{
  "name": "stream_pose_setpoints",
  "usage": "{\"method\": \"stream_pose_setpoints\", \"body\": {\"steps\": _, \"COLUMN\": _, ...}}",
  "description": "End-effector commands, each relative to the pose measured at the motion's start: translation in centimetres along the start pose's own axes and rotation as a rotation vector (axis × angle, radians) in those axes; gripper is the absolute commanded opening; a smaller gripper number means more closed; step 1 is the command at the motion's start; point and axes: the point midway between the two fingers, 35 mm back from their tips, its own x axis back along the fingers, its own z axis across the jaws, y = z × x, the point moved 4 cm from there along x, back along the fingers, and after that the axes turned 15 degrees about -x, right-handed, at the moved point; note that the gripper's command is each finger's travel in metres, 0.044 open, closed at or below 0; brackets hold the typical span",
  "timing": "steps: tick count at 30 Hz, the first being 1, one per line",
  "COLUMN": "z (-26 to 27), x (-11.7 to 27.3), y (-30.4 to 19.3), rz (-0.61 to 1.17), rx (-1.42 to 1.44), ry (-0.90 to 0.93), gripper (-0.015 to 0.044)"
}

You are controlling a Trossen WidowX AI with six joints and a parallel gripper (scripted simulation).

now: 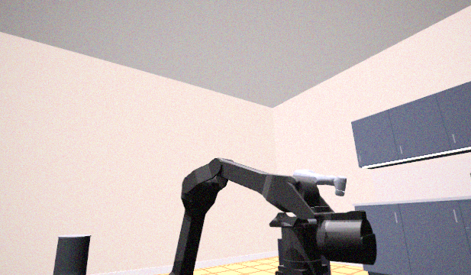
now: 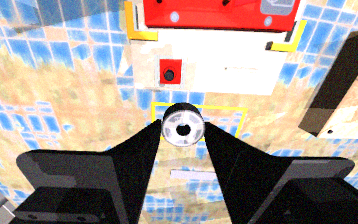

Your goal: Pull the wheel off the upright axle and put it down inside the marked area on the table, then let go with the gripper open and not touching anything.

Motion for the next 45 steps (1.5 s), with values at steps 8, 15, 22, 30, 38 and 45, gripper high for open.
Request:
{"method": "stream_pose_setpoints", "body": {"steps": 8, "z": -3.7, "x": 0.2, "y": -3.1, "rz": 0.004, "rx": -0.003, "ry": -0.008, "gripper": 0.0}}
{"method": "stream_pose_setpoints", "body": {"steps": 15, "z": -5.8, "x": 0.3, "y": -4.6, "rz": 0.007, "rx": -0.001, "ry": -0.009, "gripper": 0.0}}
{"method": "stream_pose_setpoints", "body": {"steps": 22, "z": -5.9, "x": -0.2, "y": -4.7, "rz": 0.007, "rx": -0.001, "ry": -0.009, "gripper": 0.0}}
{"method": "stream_pose_setpoints", "body": {"steps": 30, "z": -5.9, "x": -1.8, "y": -4.7, "rz": 0.007, "rx": -0.001, "ry": -0.009, "gripper": 0.0}}
{"method": "stream_pose_setpoints", "body": {"steps": 38, "z": -5.7, "x": -5.5, "y": -4.9, "rz": 0.008, "rx": -0.001, "ry": -0.009, "gripper": 0.0}}
{"method": "stream_pose_setpoints", "body": {"steps": 45, "z": -6.0, "x": -9.7, "y": -4.7, "rz": 0.007, "rx": -0.001, "ry": -0.009, "gripper": 0.0}}
